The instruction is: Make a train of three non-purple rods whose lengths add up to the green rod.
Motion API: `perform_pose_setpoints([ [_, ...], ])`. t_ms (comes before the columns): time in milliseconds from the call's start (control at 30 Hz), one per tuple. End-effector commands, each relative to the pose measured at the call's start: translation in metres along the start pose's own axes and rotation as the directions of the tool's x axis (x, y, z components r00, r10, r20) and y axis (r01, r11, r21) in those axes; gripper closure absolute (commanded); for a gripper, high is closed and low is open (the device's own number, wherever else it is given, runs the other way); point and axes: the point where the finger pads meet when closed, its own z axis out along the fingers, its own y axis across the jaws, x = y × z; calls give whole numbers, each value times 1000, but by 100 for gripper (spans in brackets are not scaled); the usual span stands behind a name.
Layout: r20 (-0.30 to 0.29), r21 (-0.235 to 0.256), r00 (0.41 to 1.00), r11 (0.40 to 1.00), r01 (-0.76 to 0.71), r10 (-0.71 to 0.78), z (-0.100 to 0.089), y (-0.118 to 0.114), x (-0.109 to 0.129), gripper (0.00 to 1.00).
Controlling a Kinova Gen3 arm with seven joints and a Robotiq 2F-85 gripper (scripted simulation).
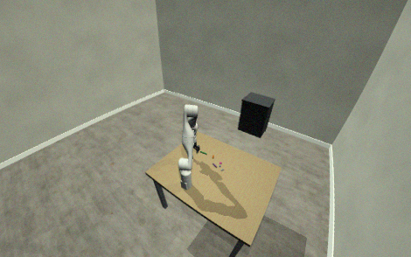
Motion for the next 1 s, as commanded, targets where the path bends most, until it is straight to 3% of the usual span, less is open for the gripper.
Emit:
perform_pose_setpoints([
  [0, 4, -5, 997, 997, 77, -77, -3, 7, 3, 0],
  [233, 7, -5, 988, 988, 152, -152, -4, 11, 6, 0],
  [267, 7, -5, 988, 988, 152, -152, -4, 11, 6, 76],
  [967, 7, -5, 988, 988, 152, -152, -4, 11, 6, 76],
])
